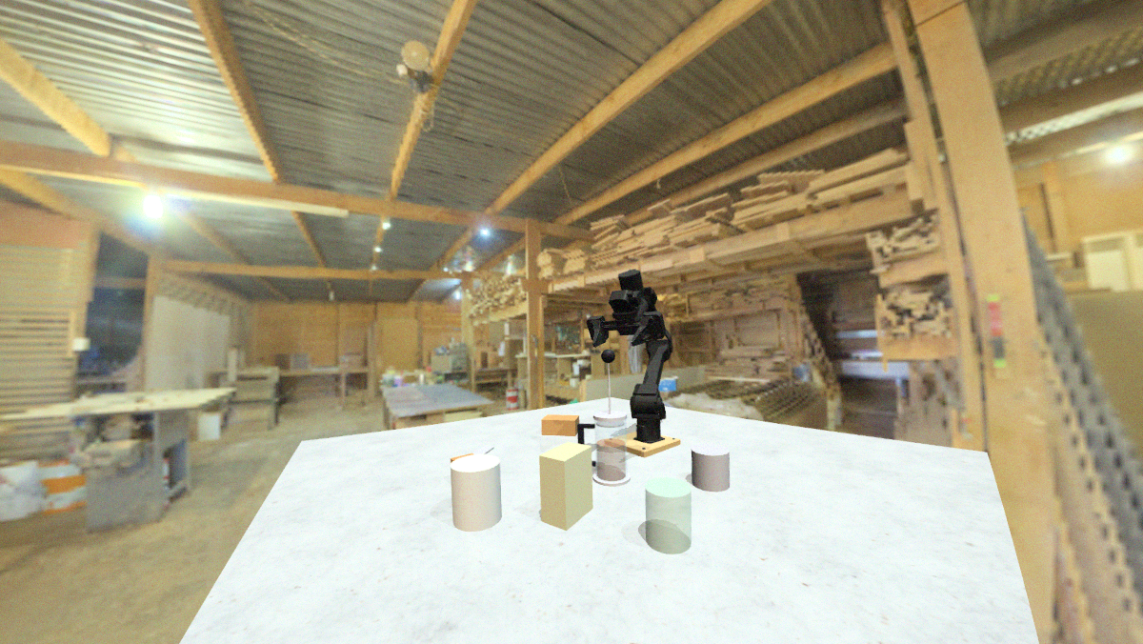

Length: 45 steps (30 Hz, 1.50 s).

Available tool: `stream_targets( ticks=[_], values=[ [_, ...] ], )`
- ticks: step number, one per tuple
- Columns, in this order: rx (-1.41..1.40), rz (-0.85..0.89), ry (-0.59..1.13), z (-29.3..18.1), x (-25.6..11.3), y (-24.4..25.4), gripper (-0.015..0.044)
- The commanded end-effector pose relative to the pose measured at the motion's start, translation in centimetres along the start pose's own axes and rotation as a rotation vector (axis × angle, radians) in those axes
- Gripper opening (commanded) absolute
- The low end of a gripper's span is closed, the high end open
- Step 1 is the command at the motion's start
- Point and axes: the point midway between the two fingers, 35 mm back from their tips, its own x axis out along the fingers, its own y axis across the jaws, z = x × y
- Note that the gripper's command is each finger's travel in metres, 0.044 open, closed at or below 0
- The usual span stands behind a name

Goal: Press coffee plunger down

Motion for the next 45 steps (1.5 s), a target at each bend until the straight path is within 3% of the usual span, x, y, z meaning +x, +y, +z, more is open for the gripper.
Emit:
stream_targets(
  ticks=[1, 22, 34, 45],
  values=[
    [-0.004, 0.003, 0.004, -0.3, 0.7, 0.0, 0.044],
    [-0.003, 0.001, 0.002, -0.3, 3.7, 0.0, 0.044],
    [-0.003, 0.001, 0.002, -0.3, 3.7, 0.0, 0.0125],
    [-0.003, 0.001, 0.002, -0.4, 3.7, 0.0, 0.012]
  ],
)
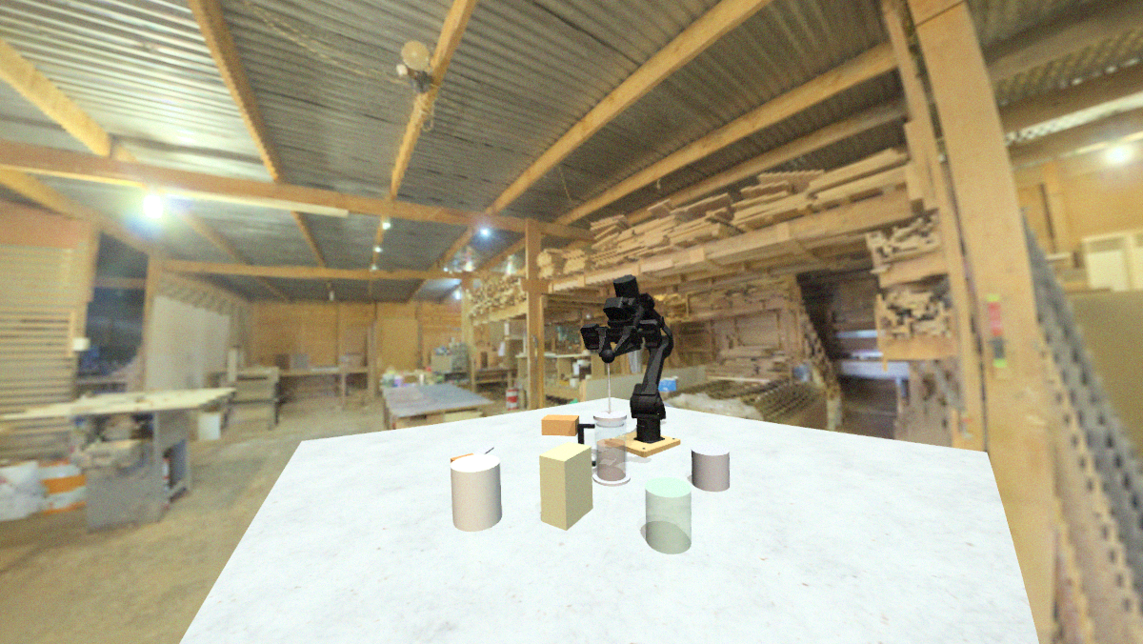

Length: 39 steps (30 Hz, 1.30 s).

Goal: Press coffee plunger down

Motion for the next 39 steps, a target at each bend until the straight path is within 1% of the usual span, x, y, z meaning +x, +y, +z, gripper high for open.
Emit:
stream_targets(
  ticks=[1, 39],
  values=[
    [-0.003, 0.001, 0.004, -0.2, 0.2, 0.0, 0.012],
    [-0.003, 0.001, 0.003, -5.1, 3.4, 0.0, 0.012]
  ],
)
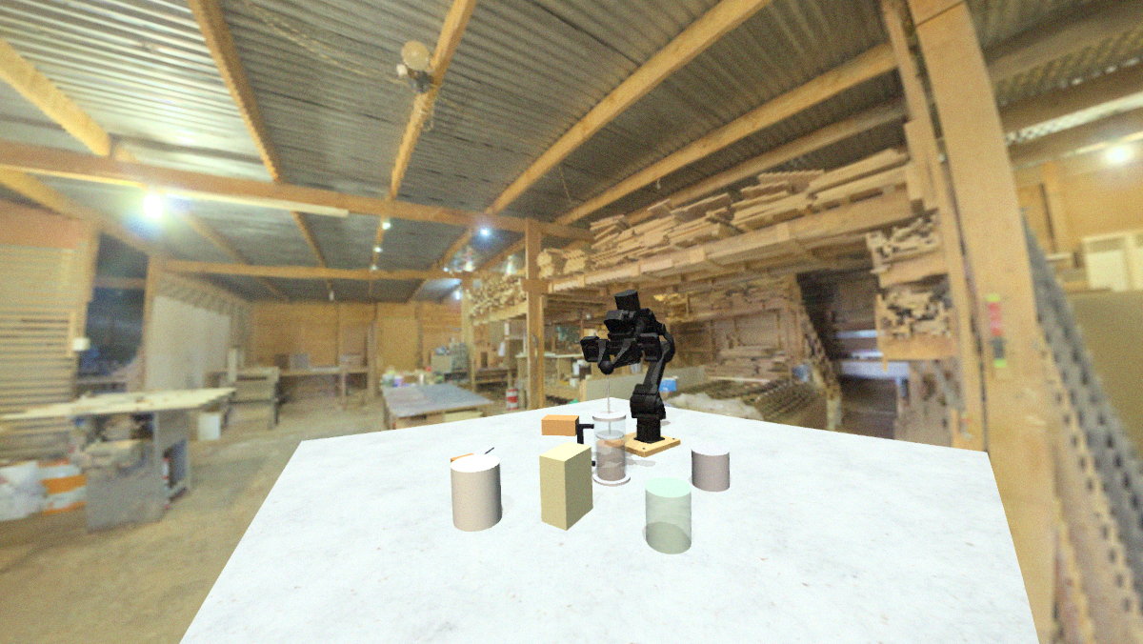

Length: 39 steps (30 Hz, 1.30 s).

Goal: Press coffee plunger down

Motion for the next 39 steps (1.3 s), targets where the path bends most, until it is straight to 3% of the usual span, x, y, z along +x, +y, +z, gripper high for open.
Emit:
stream_targets(
  ticks=[1, 39],
  values=[
    [-0.007, 0.002, 0.074, -3.0, 1.4, 0.0, 0.012],
    [-0.007, 0.002, 0.072, -5.7, 4.1, -0.1, 0.012]
  ],
)
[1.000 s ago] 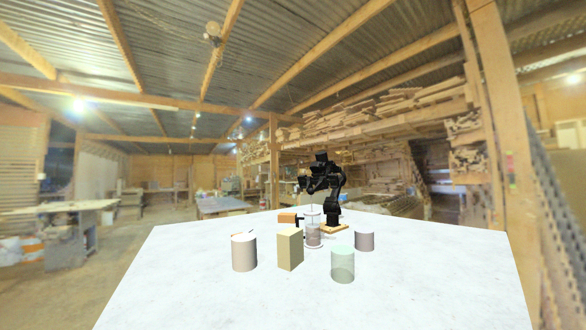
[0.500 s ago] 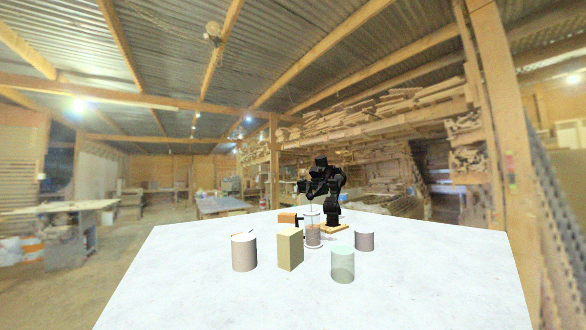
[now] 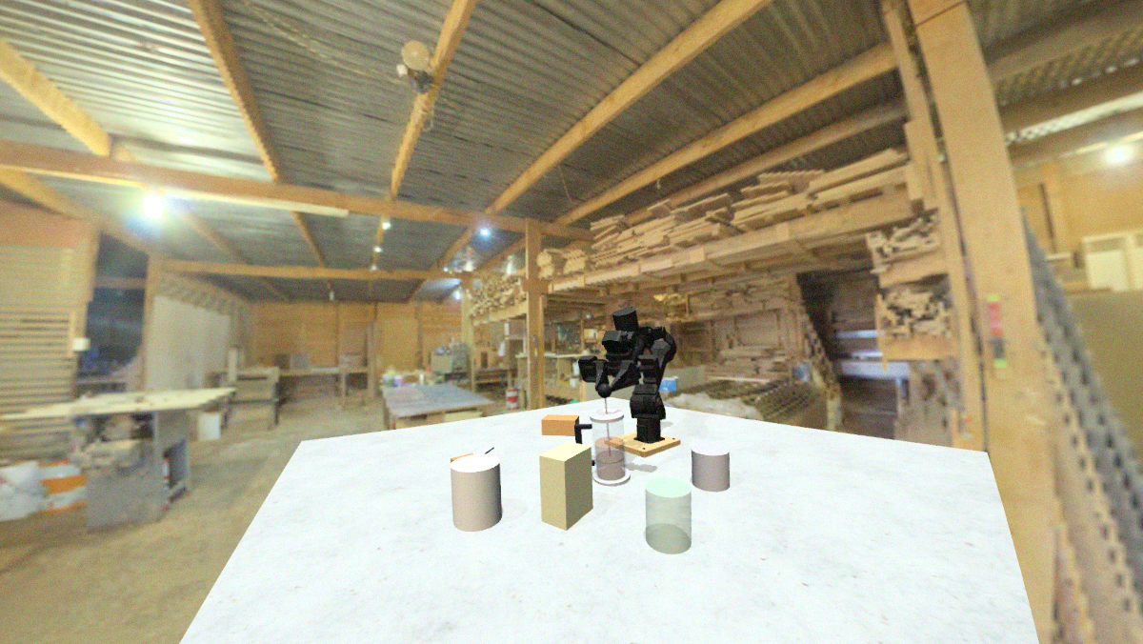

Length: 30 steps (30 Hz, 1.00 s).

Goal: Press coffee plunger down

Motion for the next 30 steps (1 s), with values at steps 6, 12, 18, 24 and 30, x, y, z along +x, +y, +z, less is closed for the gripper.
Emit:
stream_targets(
  ticks=[6, 12, 18, 24, 30],
  values=[
    [-0.009, 0.0, 0.076, -2.06, 1.05, -0.01, 0.012],
    [-0.009, 0.0, 0.076, -1.97, 1.12, -0.01, 0.012],
    [-0.009, 0.0, 0.076, -1.89, 1.19, -0.01, 0.012],
    [-0.009, 0.0, 0.076, -1.82, 1.27, -0.01, 0.012],
    [-0.009, 0.0, 0.075, -1.76, 1.34, -0.01, 0.012]
  ],
)
